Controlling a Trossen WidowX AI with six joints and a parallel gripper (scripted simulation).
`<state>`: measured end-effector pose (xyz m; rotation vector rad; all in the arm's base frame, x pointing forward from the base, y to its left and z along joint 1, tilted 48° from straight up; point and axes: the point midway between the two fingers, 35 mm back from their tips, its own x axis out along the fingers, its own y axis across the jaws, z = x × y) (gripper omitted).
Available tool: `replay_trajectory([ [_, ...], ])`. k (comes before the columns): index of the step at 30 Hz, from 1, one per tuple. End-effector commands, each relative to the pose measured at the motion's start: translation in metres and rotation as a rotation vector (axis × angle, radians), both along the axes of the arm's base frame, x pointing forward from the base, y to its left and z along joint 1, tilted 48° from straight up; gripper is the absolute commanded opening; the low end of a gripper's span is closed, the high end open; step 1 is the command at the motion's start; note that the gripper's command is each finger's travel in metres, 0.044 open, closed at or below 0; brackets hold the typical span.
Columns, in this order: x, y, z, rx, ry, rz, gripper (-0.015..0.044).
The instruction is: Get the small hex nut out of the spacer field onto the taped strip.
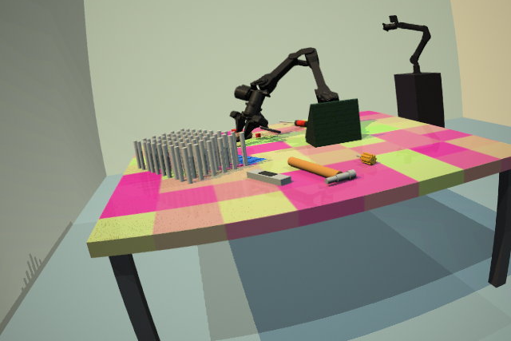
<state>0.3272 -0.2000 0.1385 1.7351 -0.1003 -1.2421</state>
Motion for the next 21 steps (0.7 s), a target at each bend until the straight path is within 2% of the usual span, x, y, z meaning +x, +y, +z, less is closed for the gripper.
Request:
replay_trajectory([
  [1,0.004,0.001,0.001,-0.001,-0.01,-0.002,0.0],
  [21,0.017,0.003,-0.004,0.0,-0.011,-0.002,0.0],
])
